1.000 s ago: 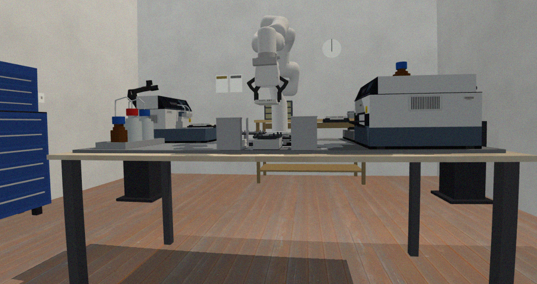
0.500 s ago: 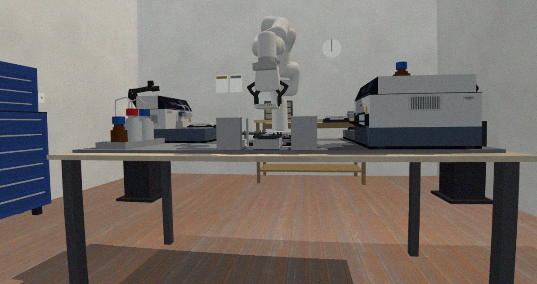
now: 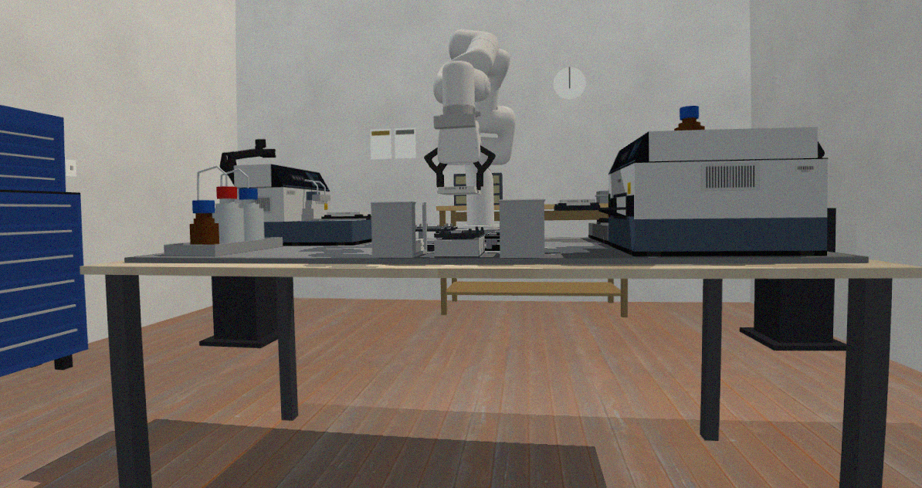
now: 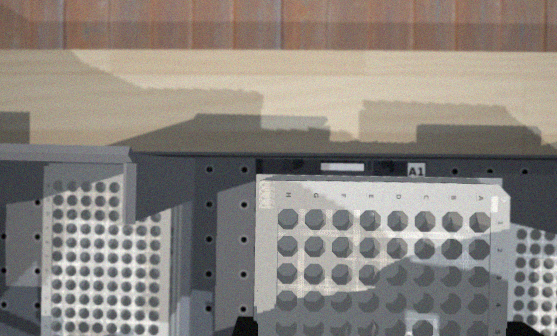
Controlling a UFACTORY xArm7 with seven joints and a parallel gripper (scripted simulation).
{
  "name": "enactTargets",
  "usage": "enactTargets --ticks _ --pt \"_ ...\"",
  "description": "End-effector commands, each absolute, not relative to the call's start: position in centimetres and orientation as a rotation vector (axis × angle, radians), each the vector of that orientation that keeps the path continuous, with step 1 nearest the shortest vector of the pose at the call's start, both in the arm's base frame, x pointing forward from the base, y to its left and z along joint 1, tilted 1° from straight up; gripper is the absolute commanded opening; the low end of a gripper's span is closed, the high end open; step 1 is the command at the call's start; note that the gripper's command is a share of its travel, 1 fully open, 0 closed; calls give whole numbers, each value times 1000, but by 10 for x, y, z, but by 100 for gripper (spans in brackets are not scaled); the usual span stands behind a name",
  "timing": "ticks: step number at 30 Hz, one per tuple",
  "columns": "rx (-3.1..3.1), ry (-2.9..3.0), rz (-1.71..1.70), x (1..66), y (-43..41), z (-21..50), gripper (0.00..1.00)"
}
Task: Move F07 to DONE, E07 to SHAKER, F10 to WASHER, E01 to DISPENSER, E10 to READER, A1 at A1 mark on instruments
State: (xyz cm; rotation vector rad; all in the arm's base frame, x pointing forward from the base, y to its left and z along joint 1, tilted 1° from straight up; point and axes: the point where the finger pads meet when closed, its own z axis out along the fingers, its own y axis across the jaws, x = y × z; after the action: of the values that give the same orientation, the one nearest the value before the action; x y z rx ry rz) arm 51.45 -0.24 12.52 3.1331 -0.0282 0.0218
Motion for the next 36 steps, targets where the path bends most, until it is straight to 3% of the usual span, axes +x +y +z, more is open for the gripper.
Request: enactTargets --ticks 1,36 --pt "3133 -28 32 517 -3 124 0" --pt "3133 -28 32 517 -3 82 0"
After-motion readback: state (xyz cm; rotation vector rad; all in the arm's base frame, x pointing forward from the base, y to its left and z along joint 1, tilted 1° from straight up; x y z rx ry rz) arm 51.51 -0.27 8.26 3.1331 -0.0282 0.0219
